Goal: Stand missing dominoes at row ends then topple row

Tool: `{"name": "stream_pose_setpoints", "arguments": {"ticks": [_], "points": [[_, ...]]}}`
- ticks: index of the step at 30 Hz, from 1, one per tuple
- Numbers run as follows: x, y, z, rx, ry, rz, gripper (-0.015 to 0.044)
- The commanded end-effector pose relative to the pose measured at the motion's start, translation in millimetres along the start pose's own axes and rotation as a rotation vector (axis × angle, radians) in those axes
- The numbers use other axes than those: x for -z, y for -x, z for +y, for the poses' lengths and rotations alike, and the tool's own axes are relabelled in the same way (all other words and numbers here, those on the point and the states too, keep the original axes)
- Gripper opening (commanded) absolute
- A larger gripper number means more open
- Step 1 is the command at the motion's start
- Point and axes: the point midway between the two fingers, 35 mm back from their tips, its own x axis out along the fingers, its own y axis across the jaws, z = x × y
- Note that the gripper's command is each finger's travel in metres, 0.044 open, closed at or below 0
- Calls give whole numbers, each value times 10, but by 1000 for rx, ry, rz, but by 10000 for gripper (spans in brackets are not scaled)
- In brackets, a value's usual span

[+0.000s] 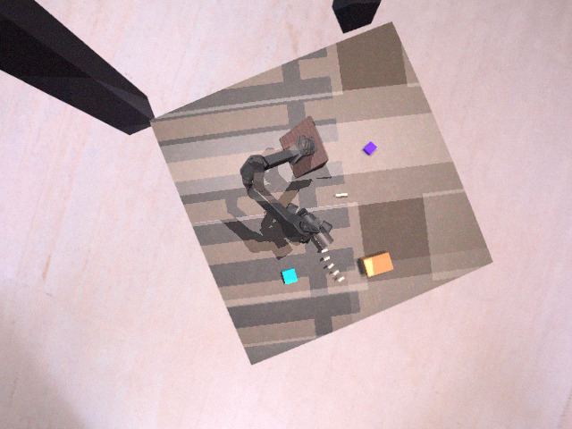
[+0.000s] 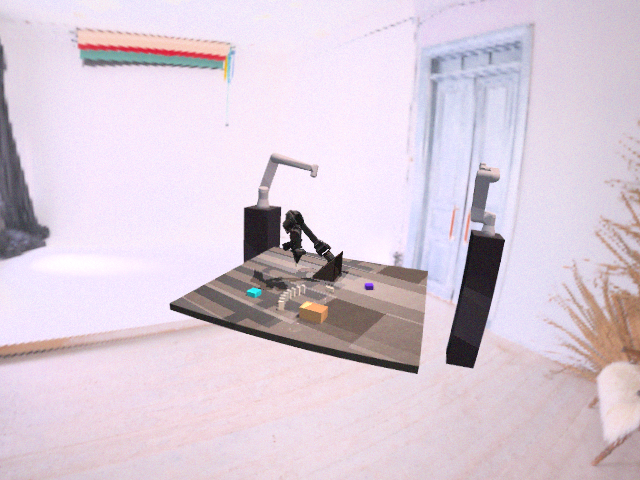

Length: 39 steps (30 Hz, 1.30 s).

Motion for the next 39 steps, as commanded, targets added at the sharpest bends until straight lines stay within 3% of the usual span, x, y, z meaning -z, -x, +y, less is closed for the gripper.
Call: {"name": "stream_pose_setpoints", "arguments": {"ticks": [1, 5, 11, 32, 39], "points": [[306, -16, 481, 9, 248, -3, 107], [524, -34, 763, 31, 414, -14, 107], [553, -76, 807, 34, 437, -16, 107], [512, -1264, 772, 36, 436, -19, 107], [515, -1342, 750, 38, 435, -20, 107]]}}
